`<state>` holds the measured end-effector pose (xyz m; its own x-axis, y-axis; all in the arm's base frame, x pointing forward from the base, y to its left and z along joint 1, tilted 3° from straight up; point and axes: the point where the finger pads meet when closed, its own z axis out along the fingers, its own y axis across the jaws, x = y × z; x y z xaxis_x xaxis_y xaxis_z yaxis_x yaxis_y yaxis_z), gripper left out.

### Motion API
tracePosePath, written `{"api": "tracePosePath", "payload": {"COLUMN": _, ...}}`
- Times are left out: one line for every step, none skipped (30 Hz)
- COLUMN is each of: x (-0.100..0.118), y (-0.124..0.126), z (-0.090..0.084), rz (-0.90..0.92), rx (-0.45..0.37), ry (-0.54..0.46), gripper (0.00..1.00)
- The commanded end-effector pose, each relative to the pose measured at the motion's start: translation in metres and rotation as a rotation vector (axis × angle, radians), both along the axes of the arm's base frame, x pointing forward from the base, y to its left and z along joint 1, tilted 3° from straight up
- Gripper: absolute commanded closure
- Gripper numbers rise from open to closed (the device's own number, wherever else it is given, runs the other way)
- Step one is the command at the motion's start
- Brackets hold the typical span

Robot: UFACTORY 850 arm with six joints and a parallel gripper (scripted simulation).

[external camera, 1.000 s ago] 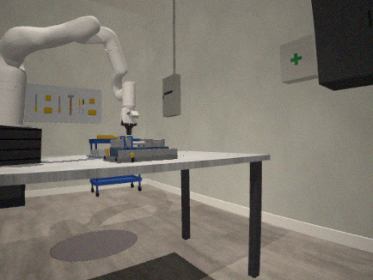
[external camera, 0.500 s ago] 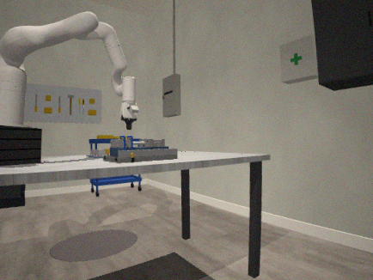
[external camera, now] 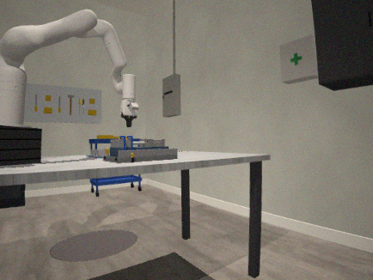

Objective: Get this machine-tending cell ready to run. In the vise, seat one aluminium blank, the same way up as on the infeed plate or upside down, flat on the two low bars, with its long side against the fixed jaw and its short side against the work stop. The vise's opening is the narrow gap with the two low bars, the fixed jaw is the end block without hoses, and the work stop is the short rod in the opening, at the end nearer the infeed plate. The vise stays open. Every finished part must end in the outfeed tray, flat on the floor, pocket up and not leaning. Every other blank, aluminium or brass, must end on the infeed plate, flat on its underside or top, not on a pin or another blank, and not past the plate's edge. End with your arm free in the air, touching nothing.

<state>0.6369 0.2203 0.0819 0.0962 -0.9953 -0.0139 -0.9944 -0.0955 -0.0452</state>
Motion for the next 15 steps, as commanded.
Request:
{"api": "tracePosePath", "payload": {"x": 0.001, "y": -0.001, "z": 0.002, "rz": 0.0, "rx": 0.001, "ry": -0.002, "gripper": 1.0}}
{"api": "tracePosePath", "payload": {"x": 0.003, "y": -0.009, "z": 0.001, "rz": 0.0, "rx": 0.001, "ry": -0.002, "gripper": 1.0}}
{"api": "tracePosePath", "payload": {"x": 0.006, "y": -0.028, "z": 0.001, "rz": 0.0, "rx": 0.001, "ry": -0.002, "gripper": 1.0}}
{"api": "tracePosePath", "payload": {"x": 0.008, "y": -0.043, "z": 0.001, "rz": 0.0, "rx": 0.001, "ry": -0.002, "gripper": 1.0}}
{"api": "tracePosePath", "payload": {"x": 0.009, "y": -0.047, "z": 0.001, "rz": 0.0, "rx": 0.001, "ry": -0.001, "gripper": 1.0}}
{"api": "tracePosePath", "payload": {"x": 0.01, "y": -0.055, "z": 0.0, "rz": 0.0, "rx": 0.001, "ry": -0.001, "gripper": 1.0}}
{"api": "tracePosePath", "payload": {"x": 0.011, "y": -0.065, "z": 0.0, "rz": 0.0, "rx": 0.001, "ry": -0.001, "gripper": 1.0}}
{"api": "tracePosePath", "payload": {"x": 0.012, "y": -0.074, "z": 0.0, "rz": 0.0, "rx": 0.001, "ry": -0.001, "gripper": 1.0}}
{"api": "tracePosePath", "payload": {"x": 0.012, "y": -0.083, "z": 0.0, "rz": 0.0, "rx": 0.001, "ry": -0.001, "gripper": 1.0}}
{"api": "tracePosePath", "payload": {"x": 0.013, "y": -0.092, "z": 0.0, "rz": 0.0, "rx": 0.001, "ry": -0.001, "gripper": 1.0}}
{"api": "tracePosePath", "payload": {"x": 0.013, "y": -0.092, "z": 0.0, "rz": 0.0, "rx": 0.001, "ry": -0.001, "gripper": 1.0}}
{"api": "tracePosePath", "payload": {"x": 0.013, "y": -0.092, "z": 0.0, "rz": 0.0, "rx": 0.001, "ry": -0.001, "gripper": 1.0}}
{"api": "tracePosePath", "payload": {"x": 0.014, "y": -0.119, "z": -0.001, "rz": 0.001, "rx": 0.001, "ry": -0.001, "gripper": 1.0}}
{"api": "tracePosePath", "payload": {"x": 0.014, "y": -0.125, "z": -0.001, "rz": 0.001, "rx": 0.001, "ry": -0.001, "gripper": 1.0}}
{"api": "tracePosePath", "payload": {"x": 0.014, "y": -0.131, "z": -0.001, "rz": 0.001, "rx": 0.001, "ry": -0.001, "gripper": 1.0}}
